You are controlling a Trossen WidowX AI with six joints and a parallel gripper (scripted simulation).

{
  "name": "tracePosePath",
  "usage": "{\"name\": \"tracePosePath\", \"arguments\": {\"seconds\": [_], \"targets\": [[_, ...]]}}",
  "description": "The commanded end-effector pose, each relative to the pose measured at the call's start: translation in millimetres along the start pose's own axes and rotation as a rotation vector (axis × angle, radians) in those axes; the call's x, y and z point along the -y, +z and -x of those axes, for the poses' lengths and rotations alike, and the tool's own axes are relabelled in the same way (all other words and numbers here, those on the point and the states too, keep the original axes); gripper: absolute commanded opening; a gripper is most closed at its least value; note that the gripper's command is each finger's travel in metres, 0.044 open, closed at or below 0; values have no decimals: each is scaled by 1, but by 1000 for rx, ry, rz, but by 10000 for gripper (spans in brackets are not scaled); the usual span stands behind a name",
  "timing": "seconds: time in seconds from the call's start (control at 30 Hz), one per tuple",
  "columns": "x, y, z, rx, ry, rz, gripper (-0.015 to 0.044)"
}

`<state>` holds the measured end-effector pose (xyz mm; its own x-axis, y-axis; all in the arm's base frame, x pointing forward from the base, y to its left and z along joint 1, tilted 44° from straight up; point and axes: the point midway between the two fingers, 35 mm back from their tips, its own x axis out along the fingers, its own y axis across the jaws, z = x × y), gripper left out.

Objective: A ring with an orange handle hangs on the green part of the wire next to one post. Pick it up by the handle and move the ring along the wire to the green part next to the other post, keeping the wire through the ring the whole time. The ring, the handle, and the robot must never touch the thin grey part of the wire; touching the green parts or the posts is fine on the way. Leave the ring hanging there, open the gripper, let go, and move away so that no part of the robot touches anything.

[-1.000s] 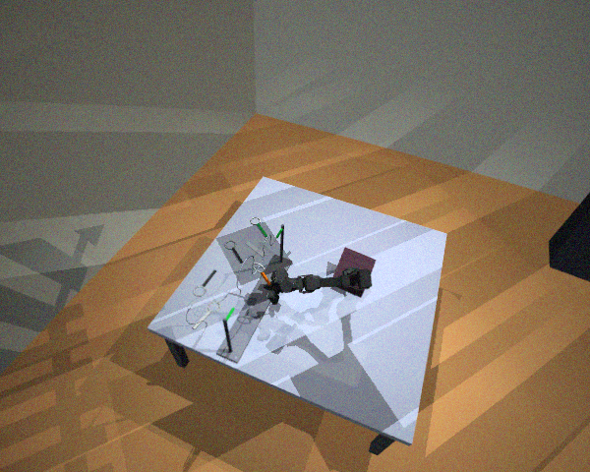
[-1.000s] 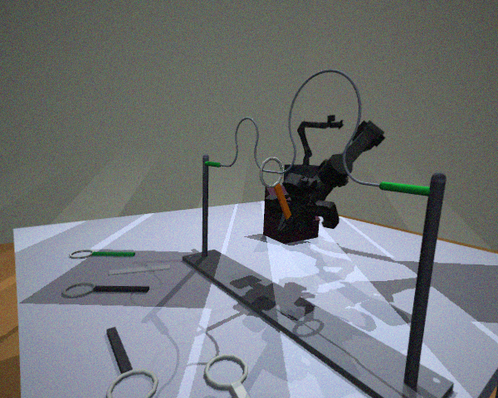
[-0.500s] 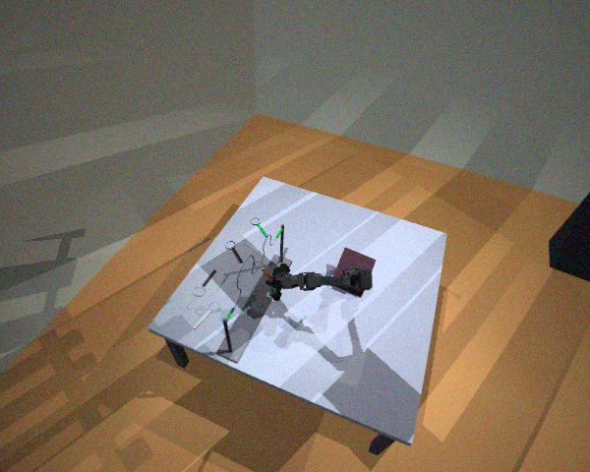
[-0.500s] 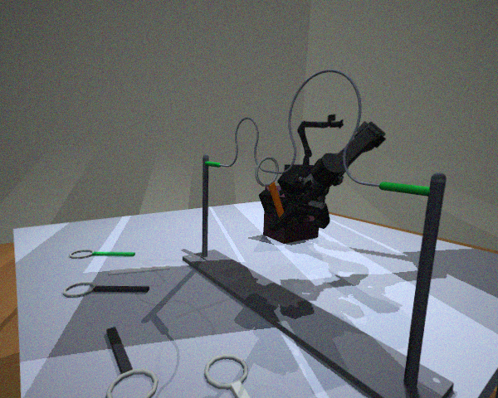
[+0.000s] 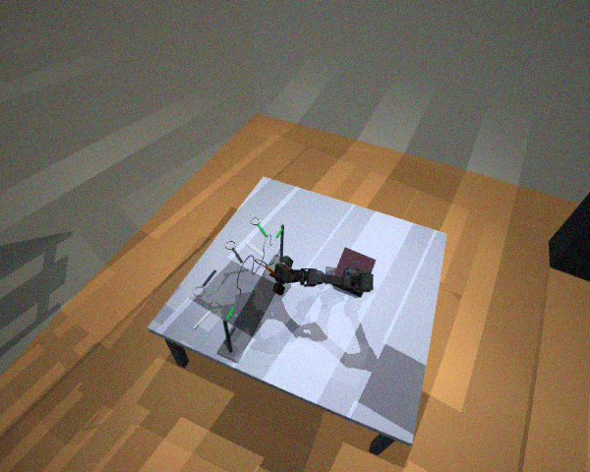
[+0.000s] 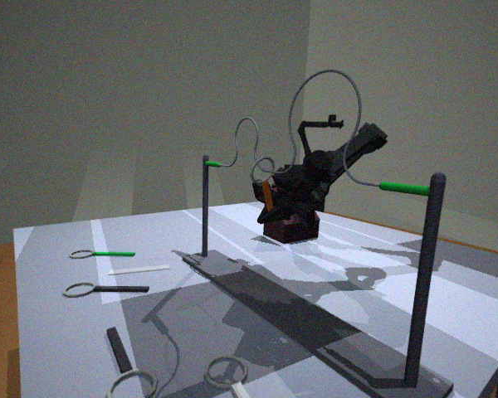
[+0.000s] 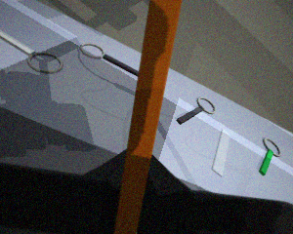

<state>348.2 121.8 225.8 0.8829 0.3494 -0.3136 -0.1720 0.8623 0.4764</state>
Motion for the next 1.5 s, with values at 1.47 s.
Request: {"name": "tracePosePath", "arguments": {"seconds": [1.47], "targets": [[132, 66, 55, -114, -508, 897, -150]]}}
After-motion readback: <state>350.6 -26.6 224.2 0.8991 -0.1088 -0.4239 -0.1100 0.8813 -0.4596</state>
